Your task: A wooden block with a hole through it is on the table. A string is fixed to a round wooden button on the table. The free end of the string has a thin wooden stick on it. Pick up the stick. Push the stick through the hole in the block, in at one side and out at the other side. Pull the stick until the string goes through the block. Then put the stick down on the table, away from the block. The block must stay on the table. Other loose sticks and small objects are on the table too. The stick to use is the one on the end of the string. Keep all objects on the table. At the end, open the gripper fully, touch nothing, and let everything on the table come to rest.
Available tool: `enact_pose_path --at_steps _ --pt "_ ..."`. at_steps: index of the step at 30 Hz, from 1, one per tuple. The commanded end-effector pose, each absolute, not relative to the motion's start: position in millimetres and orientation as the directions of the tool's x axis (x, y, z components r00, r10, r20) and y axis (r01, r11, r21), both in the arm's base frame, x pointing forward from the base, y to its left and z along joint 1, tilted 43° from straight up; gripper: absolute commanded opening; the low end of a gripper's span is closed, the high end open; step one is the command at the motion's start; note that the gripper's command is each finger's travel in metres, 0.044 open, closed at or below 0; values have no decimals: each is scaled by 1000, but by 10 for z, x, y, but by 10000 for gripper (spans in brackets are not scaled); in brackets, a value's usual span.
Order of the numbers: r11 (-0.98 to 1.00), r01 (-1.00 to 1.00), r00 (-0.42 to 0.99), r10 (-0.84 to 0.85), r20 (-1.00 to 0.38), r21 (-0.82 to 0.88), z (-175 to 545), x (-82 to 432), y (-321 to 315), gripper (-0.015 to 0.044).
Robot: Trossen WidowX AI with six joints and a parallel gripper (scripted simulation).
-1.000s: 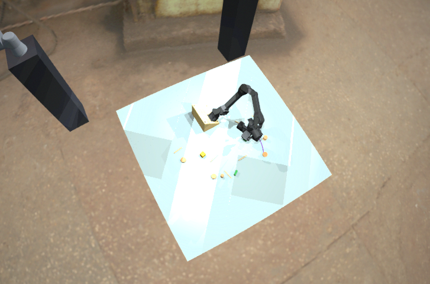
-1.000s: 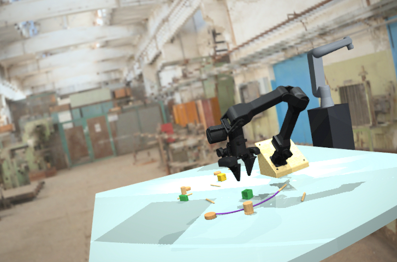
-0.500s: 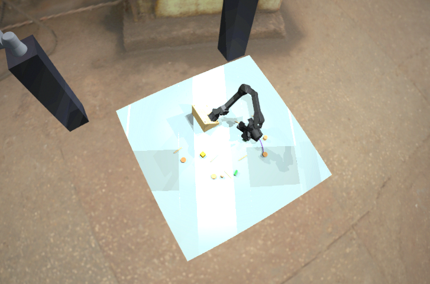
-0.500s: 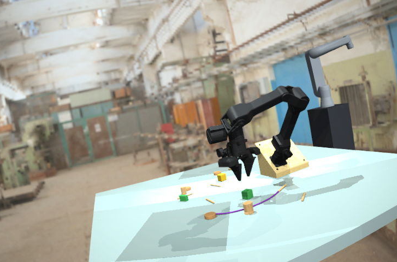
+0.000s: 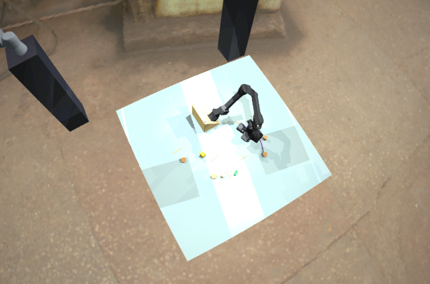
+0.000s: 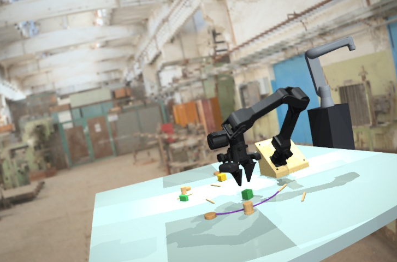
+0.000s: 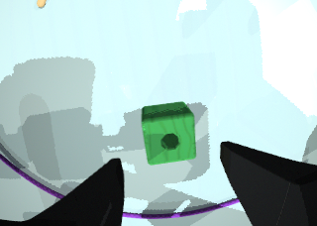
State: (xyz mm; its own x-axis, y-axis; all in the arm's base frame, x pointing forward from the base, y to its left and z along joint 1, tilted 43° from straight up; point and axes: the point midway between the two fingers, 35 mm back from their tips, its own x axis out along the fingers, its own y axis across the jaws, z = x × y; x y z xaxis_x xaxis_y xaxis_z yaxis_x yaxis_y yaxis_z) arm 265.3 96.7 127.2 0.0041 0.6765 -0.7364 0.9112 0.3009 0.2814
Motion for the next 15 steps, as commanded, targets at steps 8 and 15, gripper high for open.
enact_pose_path --at_steps 8,15 --pt "297 915 -1 680 -733 275 1119 2642 1105 244" --pt "297 915 -1 681 -732 275 1039 2634 1184 244"
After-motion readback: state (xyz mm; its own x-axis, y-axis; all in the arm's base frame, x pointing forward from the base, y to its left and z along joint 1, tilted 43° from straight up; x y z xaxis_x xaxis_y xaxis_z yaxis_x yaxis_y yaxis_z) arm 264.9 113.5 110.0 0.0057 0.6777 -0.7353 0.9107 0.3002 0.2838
